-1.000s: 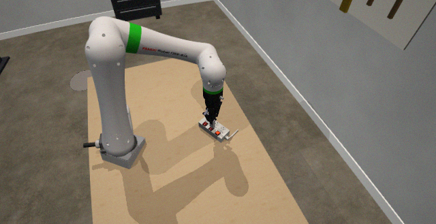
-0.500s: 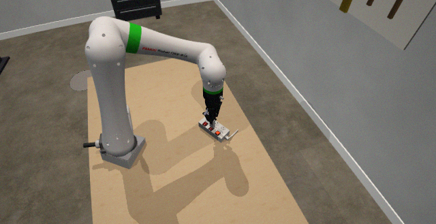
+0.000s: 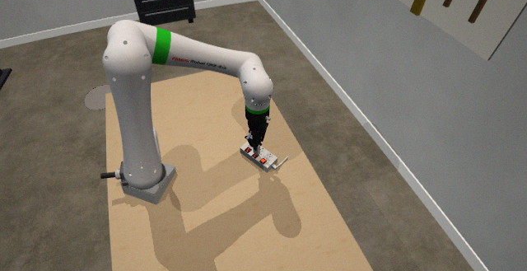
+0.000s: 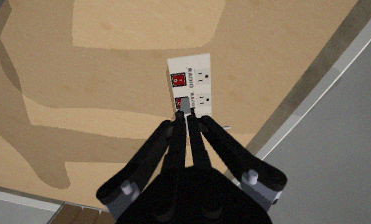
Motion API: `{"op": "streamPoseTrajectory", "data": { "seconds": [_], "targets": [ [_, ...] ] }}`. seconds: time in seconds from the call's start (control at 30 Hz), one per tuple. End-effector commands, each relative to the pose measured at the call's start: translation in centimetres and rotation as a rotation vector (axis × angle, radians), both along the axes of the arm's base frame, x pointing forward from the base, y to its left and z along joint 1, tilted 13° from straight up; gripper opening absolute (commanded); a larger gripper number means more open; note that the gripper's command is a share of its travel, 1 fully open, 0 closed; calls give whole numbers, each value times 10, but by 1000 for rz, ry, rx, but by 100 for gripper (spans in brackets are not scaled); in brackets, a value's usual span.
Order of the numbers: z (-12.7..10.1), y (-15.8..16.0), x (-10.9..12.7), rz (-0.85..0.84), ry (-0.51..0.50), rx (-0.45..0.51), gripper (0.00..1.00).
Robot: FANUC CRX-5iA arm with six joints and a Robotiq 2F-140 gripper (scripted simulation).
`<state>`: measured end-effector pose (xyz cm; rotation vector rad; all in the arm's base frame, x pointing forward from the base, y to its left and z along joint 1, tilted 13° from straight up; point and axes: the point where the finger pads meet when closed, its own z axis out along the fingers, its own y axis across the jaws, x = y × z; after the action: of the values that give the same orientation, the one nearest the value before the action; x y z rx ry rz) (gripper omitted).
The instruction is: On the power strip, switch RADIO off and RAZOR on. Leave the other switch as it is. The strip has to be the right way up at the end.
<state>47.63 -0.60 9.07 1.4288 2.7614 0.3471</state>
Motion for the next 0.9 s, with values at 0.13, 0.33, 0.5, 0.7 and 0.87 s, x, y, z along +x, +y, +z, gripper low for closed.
{"op": "streamPoseTrajectory", "data": {
  "seconds": [0.13,0.33,0.5,0.7,0.87],
  "targets": [
    [-1,0,0,0,0,0,0],
    [-3,1,1,0,0,0,0],
    [-4,1,1,0,0,0,0],
    [-7,1,1,0,0,0,0],
    [-8,2,1,0,0,0,0]
  ]
}}
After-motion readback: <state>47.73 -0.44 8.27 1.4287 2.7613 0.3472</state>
